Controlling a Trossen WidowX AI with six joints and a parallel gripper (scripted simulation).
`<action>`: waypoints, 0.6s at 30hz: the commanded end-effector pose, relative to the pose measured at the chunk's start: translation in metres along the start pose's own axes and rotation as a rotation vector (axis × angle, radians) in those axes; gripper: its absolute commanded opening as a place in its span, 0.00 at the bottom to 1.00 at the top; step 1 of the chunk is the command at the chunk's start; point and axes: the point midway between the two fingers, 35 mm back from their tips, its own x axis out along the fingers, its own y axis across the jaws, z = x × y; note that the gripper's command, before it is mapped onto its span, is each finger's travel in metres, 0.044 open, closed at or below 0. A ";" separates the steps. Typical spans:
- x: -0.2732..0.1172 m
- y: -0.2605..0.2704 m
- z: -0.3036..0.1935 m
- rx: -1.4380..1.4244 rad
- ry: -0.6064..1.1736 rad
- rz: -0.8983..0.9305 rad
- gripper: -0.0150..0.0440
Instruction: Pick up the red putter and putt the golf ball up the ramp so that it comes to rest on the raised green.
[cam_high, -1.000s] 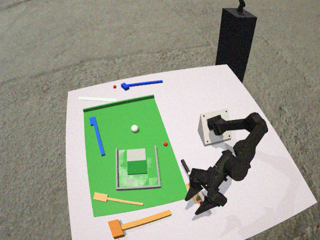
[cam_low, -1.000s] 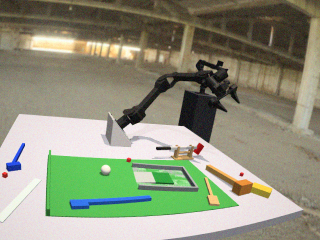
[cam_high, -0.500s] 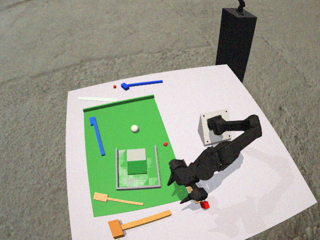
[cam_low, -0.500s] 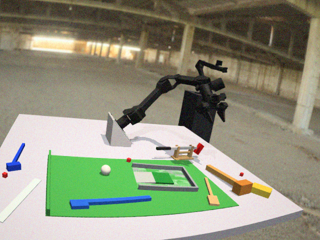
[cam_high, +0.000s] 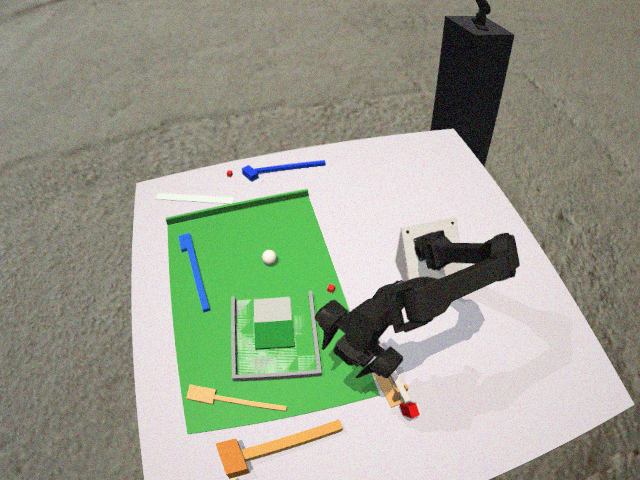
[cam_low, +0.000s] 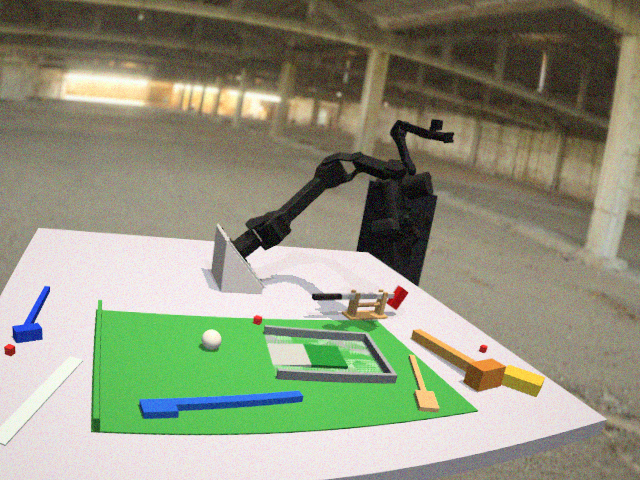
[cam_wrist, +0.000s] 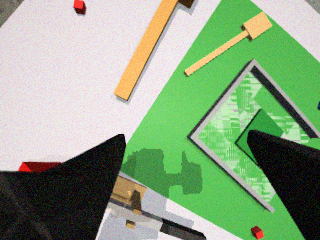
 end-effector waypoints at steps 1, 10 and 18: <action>0.021 -0.024 -0.067 -0.286 0.163 0.126 1.00; 0.027 -0.033 -0.118 -0.551 0.202 0.291 1.00; 0.027 -0.033 -0.157 -0.779 0.143 0.453 1.00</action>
